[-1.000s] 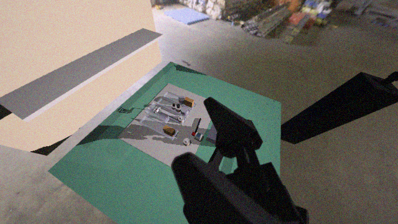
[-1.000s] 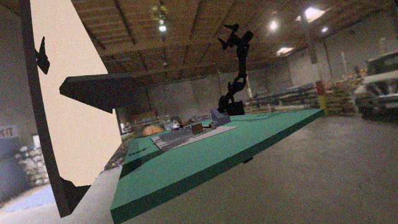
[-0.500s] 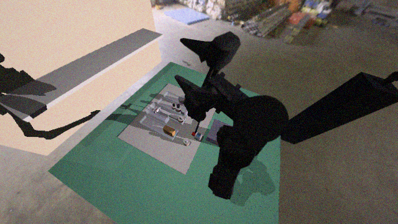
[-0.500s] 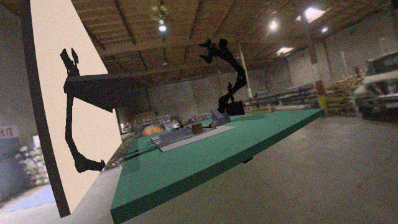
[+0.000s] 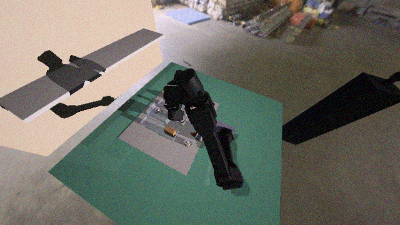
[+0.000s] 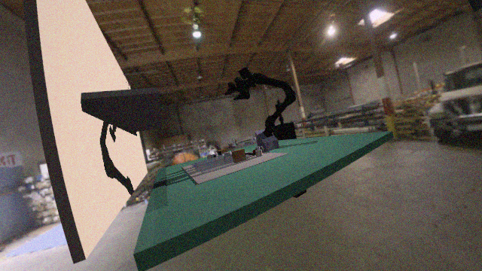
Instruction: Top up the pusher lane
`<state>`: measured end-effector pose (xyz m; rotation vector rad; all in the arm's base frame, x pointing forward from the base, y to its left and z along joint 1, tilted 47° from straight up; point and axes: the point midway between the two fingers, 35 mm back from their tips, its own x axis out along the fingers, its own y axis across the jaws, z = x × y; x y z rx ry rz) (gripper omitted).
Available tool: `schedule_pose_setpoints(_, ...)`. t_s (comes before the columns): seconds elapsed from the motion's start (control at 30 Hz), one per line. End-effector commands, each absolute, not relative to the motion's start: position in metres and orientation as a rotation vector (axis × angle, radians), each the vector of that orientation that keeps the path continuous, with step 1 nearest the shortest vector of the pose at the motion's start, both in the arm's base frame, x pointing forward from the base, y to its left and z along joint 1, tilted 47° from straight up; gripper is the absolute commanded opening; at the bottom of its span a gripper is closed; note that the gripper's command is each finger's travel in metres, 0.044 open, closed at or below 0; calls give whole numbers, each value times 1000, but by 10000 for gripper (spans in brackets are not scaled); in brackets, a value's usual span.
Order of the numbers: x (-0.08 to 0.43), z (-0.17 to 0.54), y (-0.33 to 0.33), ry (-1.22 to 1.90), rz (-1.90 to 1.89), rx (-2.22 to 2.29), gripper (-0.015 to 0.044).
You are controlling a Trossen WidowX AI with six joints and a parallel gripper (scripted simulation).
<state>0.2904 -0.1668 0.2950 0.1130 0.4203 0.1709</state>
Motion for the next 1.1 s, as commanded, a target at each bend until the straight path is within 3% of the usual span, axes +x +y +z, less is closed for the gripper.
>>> schedule_pose_setpoints(0.0, 302, 243, -113, 597, 303, 311, 440)
schedule_pose_setpoints(0.23, 285, 174, -22, 938, 472, 540, 440)
schedule_pose_setpoints(0.5, 221, 115, 64, 1407, 578, 680, 440)
schedule_pose_setpoints(1.07, 220, 92, 89, 1441, 583, 685, 440)
